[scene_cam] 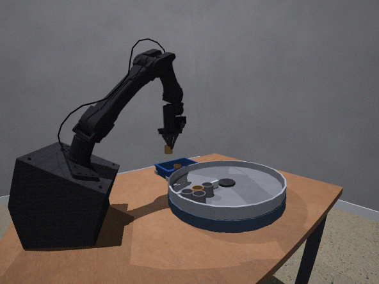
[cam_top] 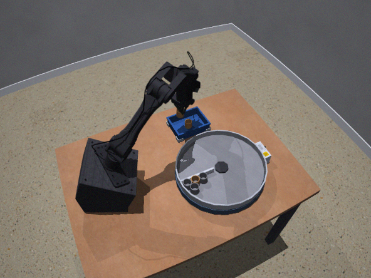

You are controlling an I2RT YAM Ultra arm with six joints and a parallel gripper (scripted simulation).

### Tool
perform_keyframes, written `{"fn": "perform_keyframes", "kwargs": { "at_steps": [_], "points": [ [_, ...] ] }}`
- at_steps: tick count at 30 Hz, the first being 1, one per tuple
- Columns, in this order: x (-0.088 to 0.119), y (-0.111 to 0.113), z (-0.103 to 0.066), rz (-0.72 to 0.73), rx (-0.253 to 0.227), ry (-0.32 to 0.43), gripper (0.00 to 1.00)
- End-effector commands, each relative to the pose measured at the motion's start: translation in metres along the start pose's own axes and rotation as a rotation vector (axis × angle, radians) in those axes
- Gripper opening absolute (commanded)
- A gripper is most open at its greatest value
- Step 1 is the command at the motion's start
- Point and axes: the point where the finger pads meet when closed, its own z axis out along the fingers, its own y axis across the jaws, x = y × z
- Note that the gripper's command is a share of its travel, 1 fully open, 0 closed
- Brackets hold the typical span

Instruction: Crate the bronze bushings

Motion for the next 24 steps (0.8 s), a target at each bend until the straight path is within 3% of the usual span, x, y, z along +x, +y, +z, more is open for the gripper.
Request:
{"fn": "perform_keyframes", "kwargs": {
  "at_steps": [1,24],
  "points": [
    [-0.0148,0.0027,-0.0256,0.015,-0.01,-0.057,0.0],
    [-0.0156,0.0042,-0.0229,0.014,-0.01,-0.057,0.0]
  ]
}}
